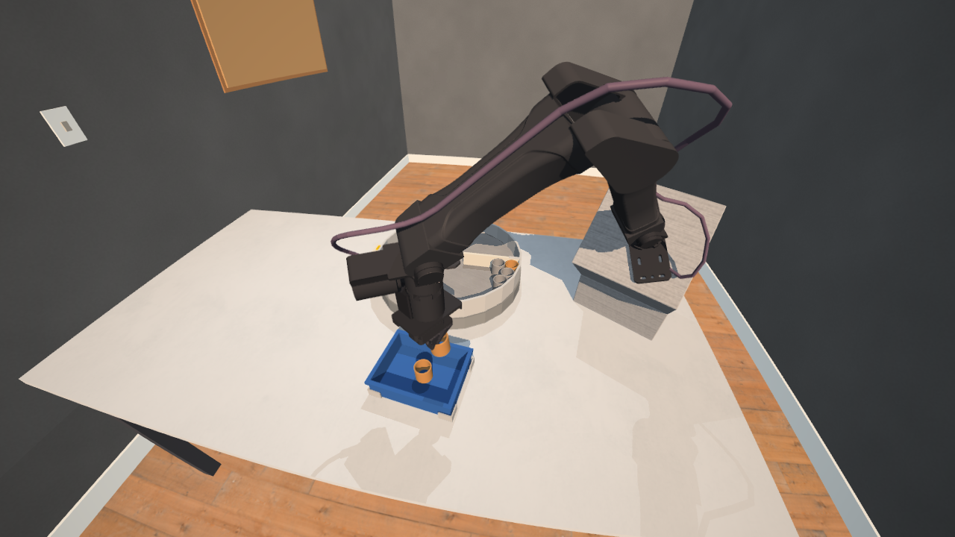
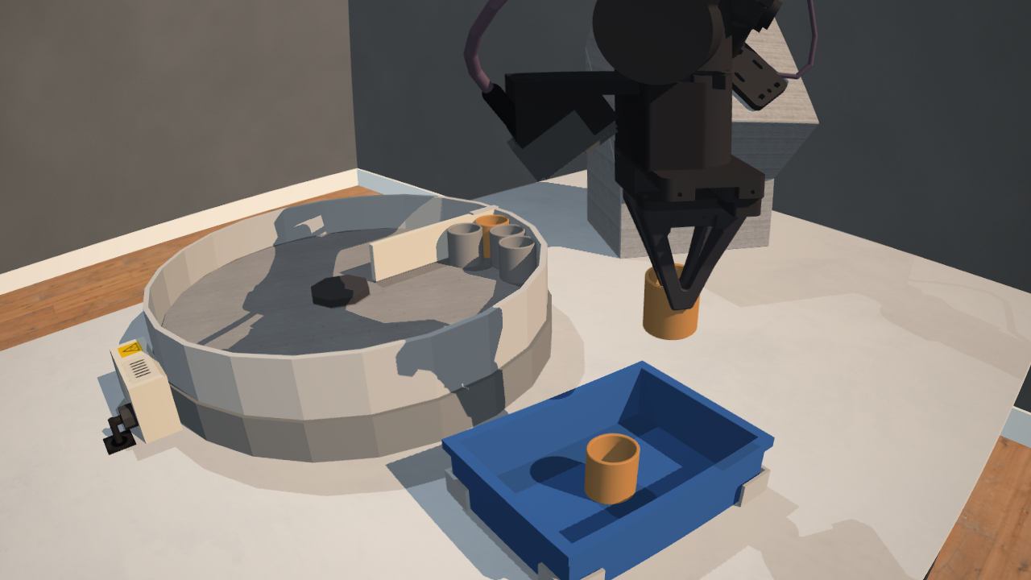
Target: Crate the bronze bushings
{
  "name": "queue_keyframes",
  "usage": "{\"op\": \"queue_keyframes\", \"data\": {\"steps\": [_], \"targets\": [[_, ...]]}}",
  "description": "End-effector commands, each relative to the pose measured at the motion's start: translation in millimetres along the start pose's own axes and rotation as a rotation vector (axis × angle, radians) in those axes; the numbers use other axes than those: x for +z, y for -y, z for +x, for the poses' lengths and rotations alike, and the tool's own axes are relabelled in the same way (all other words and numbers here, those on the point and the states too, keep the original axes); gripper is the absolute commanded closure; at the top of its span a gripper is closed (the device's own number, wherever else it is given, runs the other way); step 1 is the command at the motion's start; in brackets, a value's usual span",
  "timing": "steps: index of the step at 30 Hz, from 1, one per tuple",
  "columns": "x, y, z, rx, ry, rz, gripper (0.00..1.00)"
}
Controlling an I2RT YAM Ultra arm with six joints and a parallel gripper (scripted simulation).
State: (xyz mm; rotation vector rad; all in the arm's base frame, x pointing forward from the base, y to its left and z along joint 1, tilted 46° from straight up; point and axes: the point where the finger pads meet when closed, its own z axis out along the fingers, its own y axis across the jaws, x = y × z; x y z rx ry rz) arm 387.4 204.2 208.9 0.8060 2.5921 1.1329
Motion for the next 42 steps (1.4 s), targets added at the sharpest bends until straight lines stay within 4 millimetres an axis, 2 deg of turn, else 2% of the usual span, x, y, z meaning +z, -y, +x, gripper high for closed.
{"op": "queue_keyframes", "data": {"steps": [1,30,35,42], "targets": [[-10,-5,-9,0.014,0.031,0.000,1.00],[-10,-5,-9,0.013,0.031,0.000,1.00],[-13,-13,2,-0.006,0.025,-0.014,1.00],[-17,-12,-4,0.000,0.038,-0.018,1.00]]}}
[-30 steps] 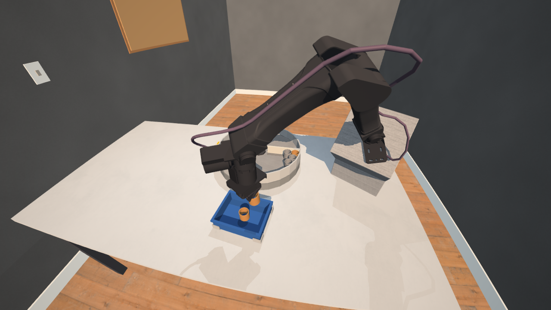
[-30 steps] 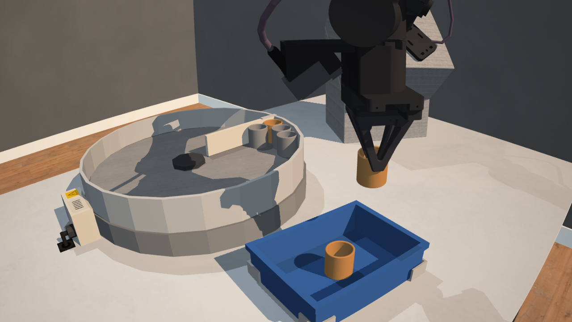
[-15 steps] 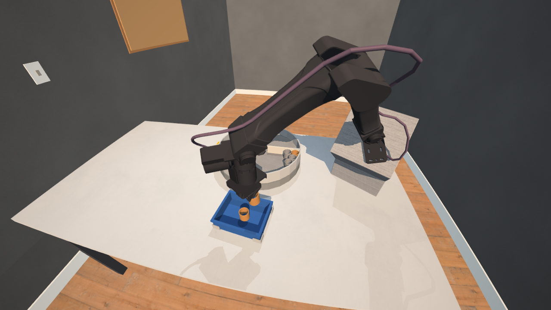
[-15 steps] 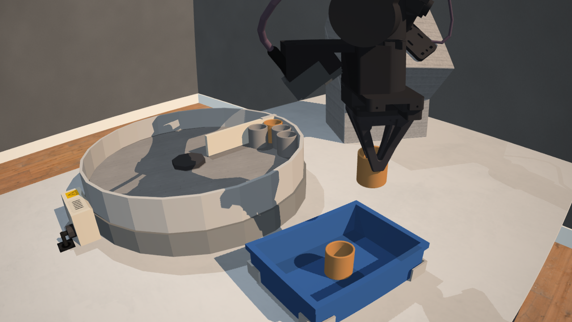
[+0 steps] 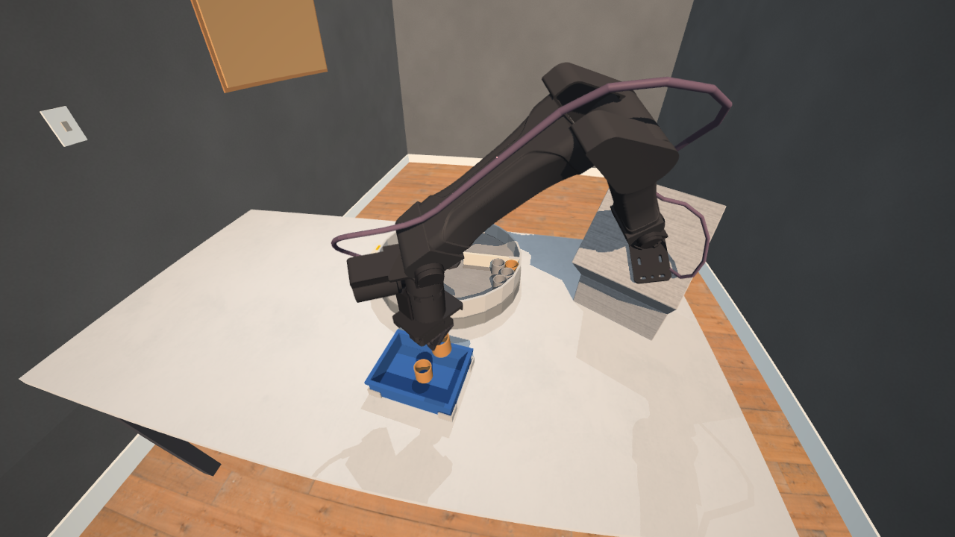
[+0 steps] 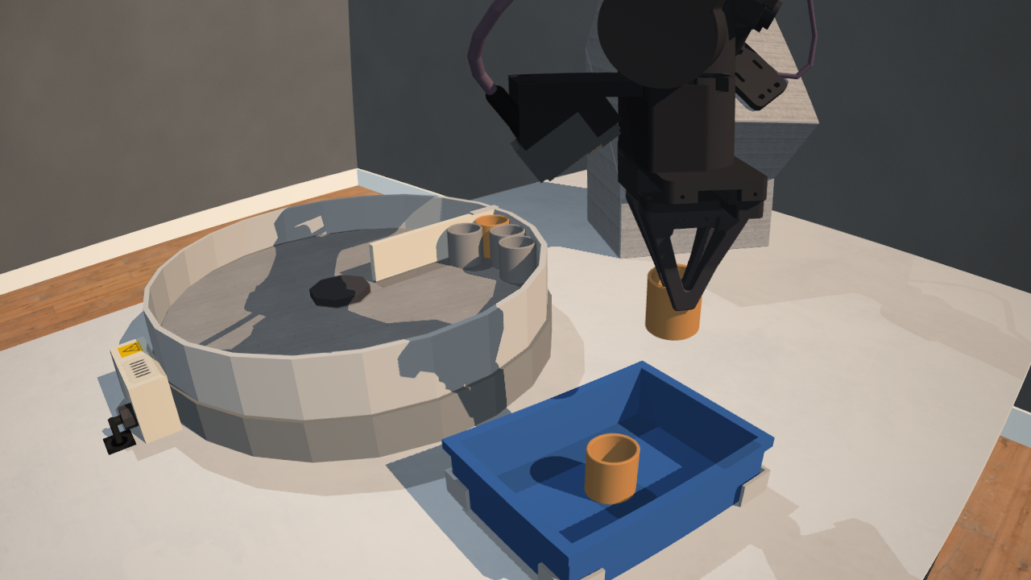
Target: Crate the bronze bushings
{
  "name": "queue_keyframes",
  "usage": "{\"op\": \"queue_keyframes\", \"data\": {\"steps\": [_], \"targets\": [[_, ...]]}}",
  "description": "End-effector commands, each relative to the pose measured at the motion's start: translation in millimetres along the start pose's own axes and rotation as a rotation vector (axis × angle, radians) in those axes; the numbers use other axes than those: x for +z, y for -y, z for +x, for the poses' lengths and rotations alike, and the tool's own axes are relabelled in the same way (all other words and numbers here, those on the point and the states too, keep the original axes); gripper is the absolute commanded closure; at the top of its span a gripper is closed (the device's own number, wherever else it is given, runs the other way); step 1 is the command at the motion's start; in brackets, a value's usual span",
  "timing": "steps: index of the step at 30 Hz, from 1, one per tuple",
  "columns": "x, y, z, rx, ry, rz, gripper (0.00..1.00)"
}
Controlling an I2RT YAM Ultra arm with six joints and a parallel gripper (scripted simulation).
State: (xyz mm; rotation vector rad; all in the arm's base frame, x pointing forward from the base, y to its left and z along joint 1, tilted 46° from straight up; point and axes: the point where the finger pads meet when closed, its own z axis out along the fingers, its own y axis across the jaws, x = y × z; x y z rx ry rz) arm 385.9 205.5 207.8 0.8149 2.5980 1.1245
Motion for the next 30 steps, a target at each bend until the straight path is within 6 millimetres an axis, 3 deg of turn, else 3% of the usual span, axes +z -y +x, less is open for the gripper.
{"op": "queue_keyframes", "data": {"steps": [1,30], "targets": [[-18.3,-12.9,-5.4,-0.005,0.039,-0.026,1.00],[-18.3,-12.9,-5.4,-0.005,0.039,-0.026,1.00]]}}
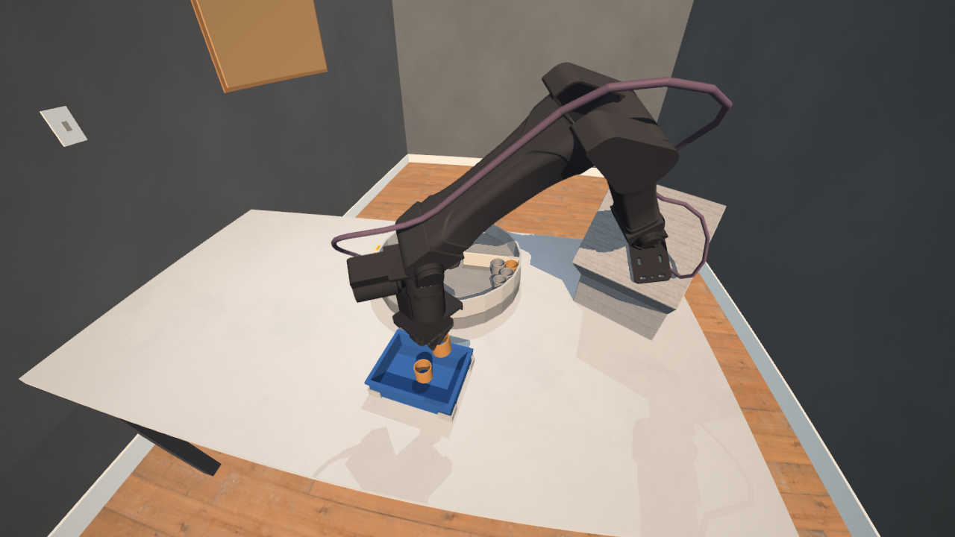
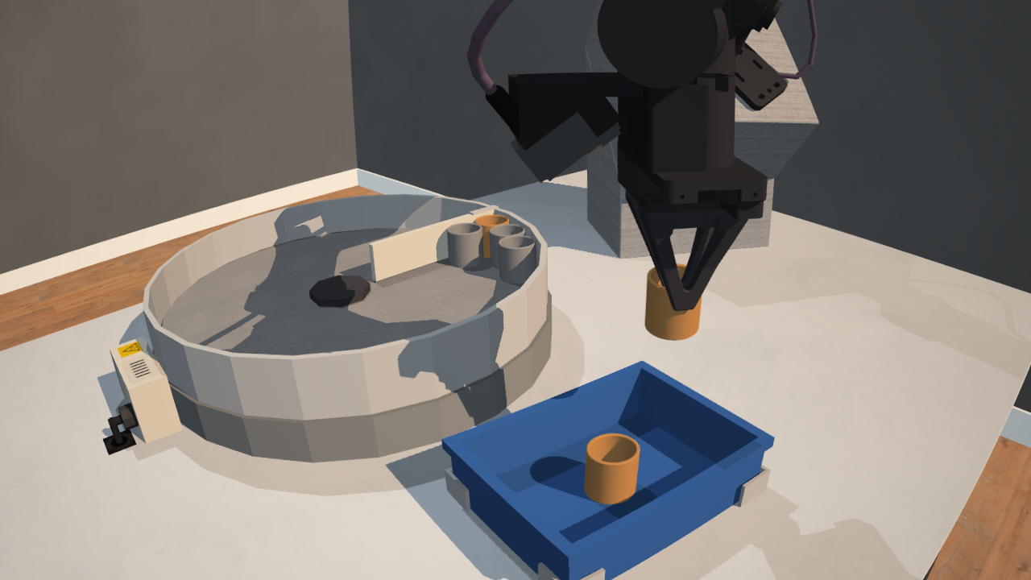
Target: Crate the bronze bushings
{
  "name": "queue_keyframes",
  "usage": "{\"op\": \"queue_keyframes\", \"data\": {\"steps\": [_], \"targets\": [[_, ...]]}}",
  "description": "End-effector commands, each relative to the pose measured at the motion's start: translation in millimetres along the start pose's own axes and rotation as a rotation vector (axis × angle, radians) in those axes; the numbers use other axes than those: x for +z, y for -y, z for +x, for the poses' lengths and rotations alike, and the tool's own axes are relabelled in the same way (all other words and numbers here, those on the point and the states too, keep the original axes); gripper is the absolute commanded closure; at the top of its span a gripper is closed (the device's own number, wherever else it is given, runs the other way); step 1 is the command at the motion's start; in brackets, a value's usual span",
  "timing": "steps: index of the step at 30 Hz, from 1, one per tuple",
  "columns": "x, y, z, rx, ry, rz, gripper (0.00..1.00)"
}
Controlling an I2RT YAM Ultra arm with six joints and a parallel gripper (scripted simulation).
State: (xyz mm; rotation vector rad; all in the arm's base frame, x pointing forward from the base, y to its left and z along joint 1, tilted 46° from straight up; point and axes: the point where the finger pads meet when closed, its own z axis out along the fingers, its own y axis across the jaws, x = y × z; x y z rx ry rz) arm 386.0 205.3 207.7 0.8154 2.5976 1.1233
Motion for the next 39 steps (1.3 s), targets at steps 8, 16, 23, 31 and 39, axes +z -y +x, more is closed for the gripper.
{"op": "queue_keyframes", "data": {"steps": [8,16,23,31,39], "targets": [[-15.9,-14.6,-1.2,-0.008,0.030,-0.025,1.00],[-15.3,-15.1,-0.1,-0.012,0.028,-0.024,1.00],[-15.3,-15.1,-0.1,-0.012,0.028,-0.024,1.00],[-15.3,-15.1,-0.1,-0.012,0.028,-0.024,1.00],[-15.3,-15.1,-0.1,-0.012,0.028,-0.024,1.00]]}}
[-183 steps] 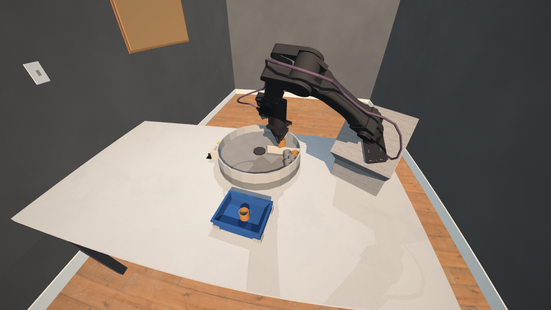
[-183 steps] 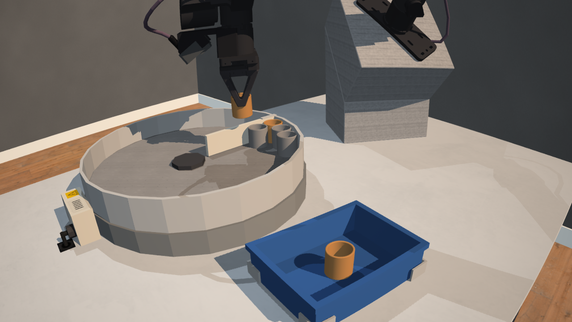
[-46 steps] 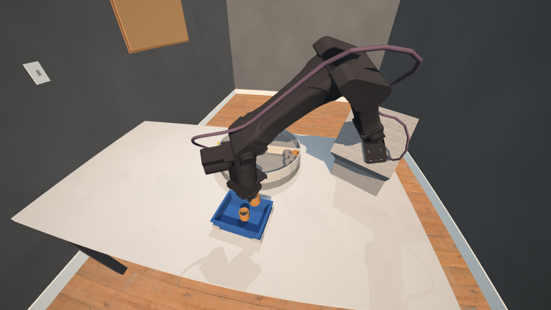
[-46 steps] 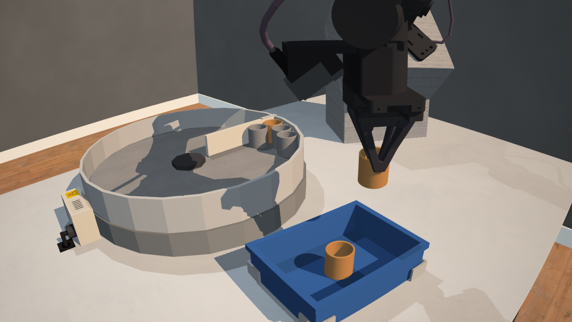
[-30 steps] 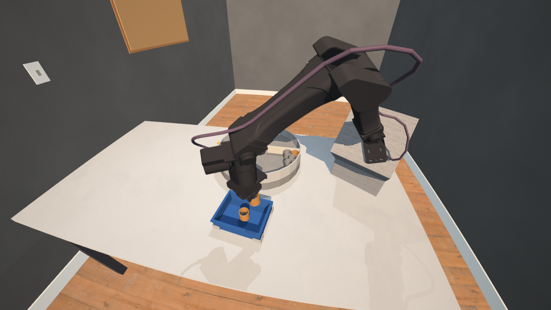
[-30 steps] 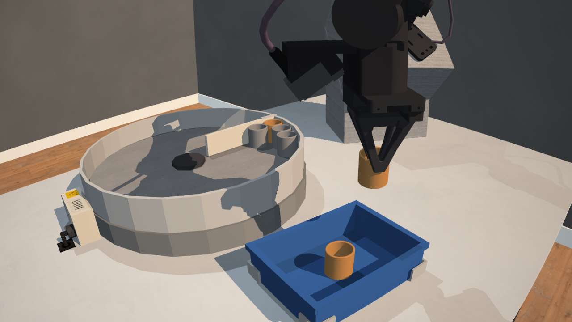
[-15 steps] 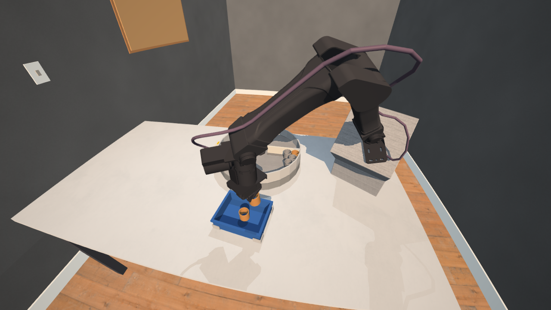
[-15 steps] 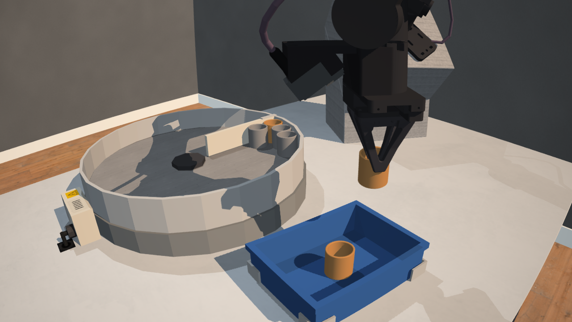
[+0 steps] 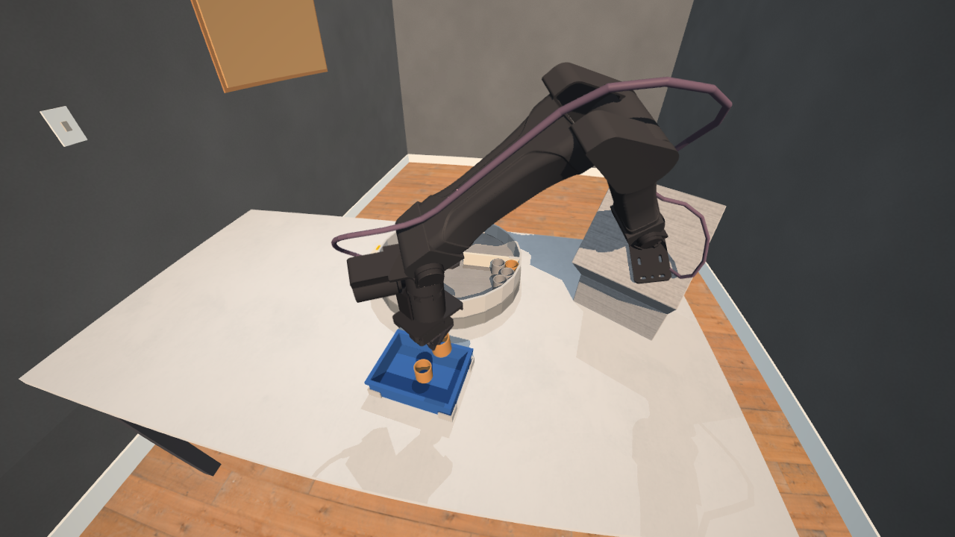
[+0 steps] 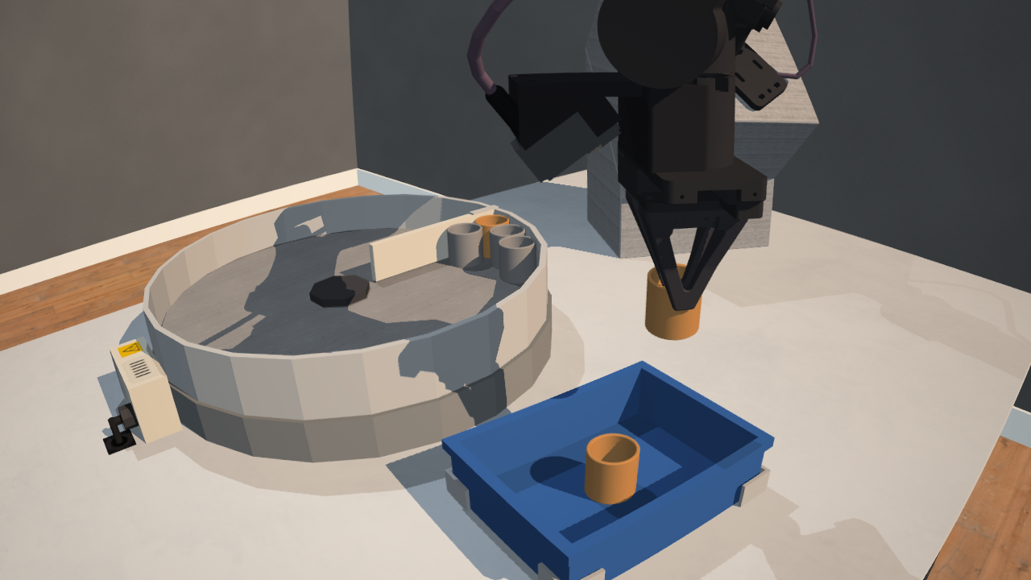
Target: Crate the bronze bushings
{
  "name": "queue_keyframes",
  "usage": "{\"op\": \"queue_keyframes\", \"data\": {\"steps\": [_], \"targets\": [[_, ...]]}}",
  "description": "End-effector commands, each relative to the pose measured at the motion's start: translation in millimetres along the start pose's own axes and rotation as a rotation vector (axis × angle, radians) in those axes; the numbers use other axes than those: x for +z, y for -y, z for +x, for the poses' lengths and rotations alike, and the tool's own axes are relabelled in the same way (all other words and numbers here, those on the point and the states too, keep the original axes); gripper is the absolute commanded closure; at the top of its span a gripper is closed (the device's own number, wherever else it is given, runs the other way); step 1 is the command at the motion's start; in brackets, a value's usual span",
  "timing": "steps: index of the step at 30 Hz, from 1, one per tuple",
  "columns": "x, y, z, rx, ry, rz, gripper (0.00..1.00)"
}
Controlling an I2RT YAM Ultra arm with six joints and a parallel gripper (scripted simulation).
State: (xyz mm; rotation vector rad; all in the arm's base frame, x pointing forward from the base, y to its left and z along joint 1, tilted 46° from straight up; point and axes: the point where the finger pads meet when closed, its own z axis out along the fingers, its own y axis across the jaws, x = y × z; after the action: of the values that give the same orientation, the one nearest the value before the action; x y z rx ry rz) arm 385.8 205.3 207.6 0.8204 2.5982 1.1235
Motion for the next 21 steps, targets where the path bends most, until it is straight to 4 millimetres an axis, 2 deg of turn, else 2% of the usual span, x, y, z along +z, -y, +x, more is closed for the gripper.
{"op": "queue_keyframes", "data": {"steps": [1,21], "targets": [[-15.3,-15.3,-0.2,-0.015,0.028,-0.025,1.00],[-12.8,-14.3,-1.4,-0.009,0.026,-0.018,1.00]]}}
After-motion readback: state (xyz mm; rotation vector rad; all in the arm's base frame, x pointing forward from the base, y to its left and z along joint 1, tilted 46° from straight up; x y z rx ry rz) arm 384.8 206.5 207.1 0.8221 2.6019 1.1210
